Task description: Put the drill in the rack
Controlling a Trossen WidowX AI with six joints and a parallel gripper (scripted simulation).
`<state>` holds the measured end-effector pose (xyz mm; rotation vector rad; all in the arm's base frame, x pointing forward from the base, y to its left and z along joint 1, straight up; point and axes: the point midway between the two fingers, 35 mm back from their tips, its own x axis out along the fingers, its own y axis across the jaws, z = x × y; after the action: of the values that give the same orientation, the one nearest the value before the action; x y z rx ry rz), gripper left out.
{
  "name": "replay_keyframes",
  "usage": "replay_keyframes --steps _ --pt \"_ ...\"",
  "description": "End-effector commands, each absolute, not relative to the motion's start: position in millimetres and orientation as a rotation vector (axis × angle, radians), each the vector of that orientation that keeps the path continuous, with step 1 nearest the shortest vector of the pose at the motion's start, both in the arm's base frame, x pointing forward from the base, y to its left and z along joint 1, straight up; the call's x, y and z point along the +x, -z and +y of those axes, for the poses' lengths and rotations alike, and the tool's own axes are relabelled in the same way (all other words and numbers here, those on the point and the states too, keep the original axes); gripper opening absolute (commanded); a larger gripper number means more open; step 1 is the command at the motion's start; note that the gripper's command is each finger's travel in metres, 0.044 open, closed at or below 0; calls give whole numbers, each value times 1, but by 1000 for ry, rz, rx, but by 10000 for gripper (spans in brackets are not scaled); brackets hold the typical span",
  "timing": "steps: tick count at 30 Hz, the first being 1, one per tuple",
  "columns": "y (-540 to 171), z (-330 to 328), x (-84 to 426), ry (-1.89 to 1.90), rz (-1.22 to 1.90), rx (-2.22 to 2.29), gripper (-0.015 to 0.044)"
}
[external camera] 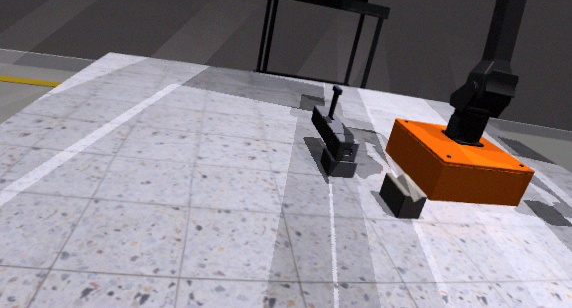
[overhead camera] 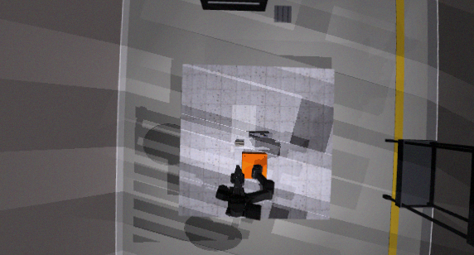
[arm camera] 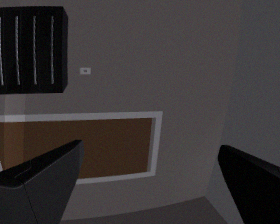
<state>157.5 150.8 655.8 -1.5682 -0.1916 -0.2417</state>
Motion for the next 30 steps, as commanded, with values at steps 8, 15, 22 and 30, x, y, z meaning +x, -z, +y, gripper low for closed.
replay_keyframes --steps 8,15,22,30 --pt "-656 151 158 242 -192 -1568 190" --pt "-655 168 175 338 -252 -1604 6" --pt "-646 192 195 389 -363 -1690 0" --pt "-594 219 263 300 -346 -1736 0"
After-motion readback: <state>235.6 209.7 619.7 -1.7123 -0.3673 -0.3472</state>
